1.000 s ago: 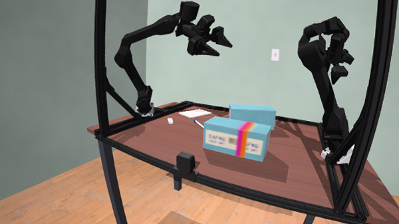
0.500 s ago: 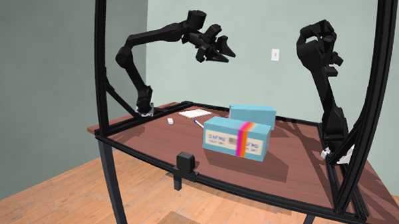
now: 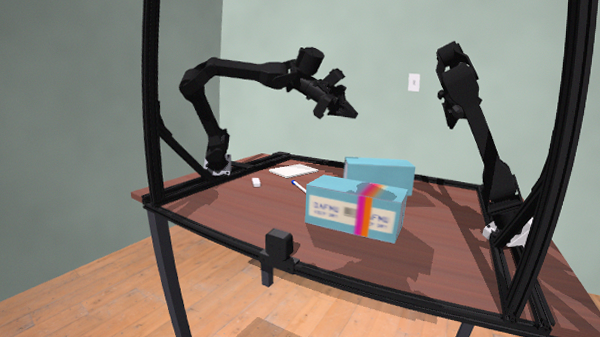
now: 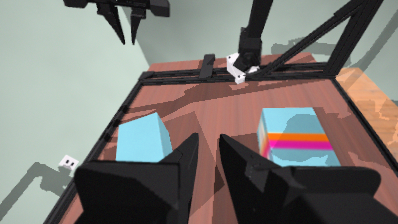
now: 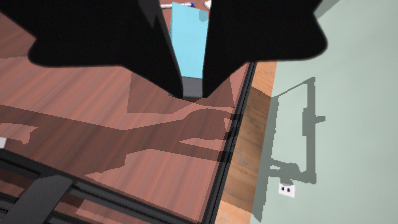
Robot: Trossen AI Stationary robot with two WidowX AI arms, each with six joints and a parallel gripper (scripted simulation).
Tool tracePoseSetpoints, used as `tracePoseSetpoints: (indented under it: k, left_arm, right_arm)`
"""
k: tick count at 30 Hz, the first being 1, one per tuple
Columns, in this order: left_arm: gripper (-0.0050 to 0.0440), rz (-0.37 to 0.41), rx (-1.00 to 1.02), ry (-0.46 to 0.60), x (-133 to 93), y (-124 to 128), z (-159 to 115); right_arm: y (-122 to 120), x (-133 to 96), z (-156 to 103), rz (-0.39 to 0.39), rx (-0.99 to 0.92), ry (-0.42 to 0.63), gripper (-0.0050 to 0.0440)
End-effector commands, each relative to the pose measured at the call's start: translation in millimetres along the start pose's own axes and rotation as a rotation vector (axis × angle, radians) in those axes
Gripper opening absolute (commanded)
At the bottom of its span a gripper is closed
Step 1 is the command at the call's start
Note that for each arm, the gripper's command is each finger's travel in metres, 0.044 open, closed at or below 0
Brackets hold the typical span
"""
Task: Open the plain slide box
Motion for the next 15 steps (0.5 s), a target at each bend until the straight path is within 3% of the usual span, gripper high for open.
tracePoseSetpoints:
  k: [1, 7, 9, 15]
  left_arm:
    - [0.0008, 0.035, -0.08, 0.019, 13, 20, -35]
    - [0.0, 0.083, -0.182, 0.036, 19, 40, -81]
    - [0.0, 0.083, -0.182, 0.036, 19, 40, -81]
    - [0.0, 0.138, -0.295, 0.05, 18, 57, -133]
  right_arm:
    - [11, 21, -31, -0.054, -0.009, 0.02, 0.0008]
    - [13, 50, -78, -0.132, -0.029, 0.041, 0.0]
    - [13, 50, -78, -0.132, -0.029, 0.041, 0.0]
    - [4, 84, -131, -0.222, -0.05, 0.056, 0.0]
Point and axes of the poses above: on each arm, the point midway between the two fingers, 35 mm back from their tips, its own x axis out along the fingers, its own y axis across the jaws, z = x × y, the point moved 2 cm from there along -x, back along the fingers, and after that the axes turned 7 degrees about x, right-handed, at the moved point
